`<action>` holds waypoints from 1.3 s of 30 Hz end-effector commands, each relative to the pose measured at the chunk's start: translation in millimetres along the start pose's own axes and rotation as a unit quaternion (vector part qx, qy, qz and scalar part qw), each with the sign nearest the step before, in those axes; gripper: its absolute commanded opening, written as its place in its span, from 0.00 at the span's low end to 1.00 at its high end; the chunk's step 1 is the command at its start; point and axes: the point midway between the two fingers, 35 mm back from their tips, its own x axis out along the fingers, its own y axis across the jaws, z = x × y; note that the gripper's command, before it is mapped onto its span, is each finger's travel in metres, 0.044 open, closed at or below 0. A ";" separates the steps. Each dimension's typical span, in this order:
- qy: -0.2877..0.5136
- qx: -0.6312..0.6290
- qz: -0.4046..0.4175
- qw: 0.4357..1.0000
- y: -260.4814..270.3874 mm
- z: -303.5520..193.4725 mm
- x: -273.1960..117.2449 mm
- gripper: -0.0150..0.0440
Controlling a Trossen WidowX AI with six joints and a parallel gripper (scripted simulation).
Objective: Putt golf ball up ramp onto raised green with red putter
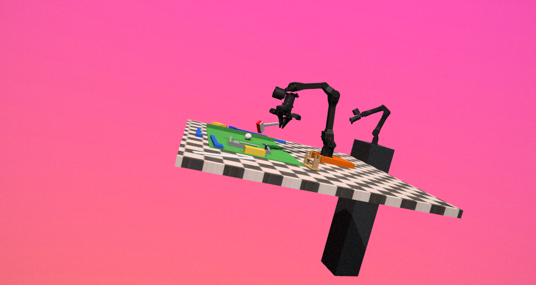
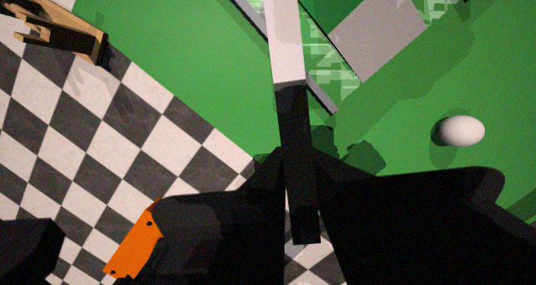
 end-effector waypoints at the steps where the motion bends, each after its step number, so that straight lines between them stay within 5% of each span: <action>1: 0.006 0.058 -0.009 0.998 -18.9 -18.6 -6.0 0.25; 39: 0.065 0.455 -0.054 0.887 -92.2 -199.6 -45.1 0.25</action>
